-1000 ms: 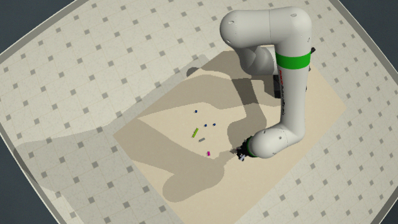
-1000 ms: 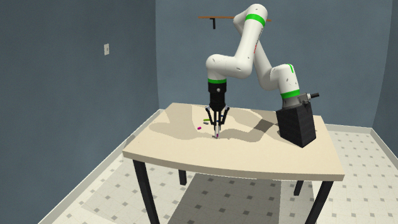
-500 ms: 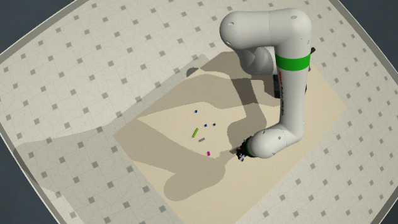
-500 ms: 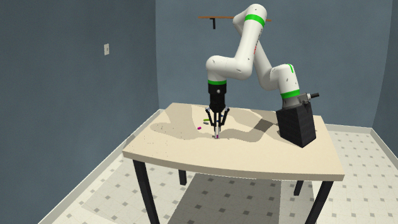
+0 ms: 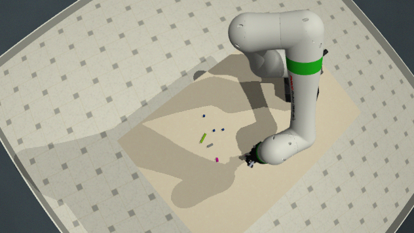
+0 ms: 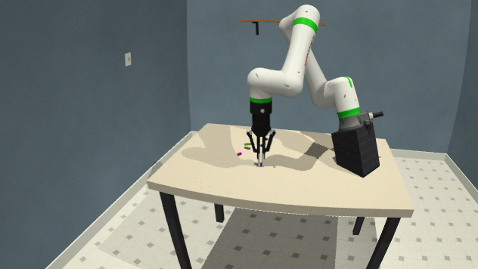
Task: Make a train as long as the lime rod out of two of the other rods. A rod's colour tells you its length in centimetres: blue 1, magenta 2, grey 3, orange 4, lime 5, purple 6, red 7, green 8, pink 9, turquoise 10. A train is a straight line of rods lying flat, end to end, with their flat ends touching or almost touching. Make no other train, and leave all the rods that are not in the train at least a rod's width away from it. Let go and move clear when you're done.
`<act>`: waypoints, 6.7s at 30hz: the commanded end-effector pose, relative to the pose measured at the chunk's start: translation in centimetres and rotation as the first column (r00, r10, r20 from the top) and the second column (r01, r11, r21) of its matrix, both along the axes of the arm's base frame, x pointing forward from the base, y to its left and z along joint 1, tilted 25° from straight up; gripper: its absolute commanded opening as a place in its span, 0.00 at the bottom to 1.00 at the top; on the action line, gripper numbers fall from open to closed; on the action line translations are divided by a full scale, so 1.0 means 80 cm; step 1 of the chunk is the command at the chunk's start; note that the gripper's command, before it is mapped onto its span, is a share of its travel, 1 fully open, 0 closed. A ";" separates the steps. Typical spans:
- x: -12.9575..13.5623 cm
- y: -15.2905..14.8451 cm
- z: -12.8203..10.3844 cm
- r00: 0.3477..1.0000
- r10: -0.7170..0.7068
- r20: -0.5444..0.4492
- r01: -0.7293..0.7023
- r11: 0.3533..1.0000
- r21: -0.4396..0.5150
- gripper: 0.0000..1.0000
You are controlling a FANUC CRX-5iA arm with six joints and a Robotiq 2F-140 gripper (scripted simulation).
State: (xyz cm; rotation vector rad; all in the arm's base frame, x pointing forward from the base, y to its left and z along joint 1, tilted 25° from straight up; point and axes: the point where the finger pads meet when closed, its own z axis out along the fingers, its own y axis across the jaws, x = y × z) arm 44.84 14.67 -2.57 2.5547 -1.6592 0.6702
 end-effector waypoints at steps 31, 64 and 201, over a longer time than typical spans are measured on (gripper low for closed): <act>0.000 0.000 0.000 1.000 0.000 0.000 0.000 1.000 0.000 0.03; -0.004 0.003 0.012 1.000 0.000 0.000 0.000 1.000 0.000 0.15; 0.104 -0.157 0.176 -0.375 -0.885 -0.275 0.624 -0.460 0.631 0.15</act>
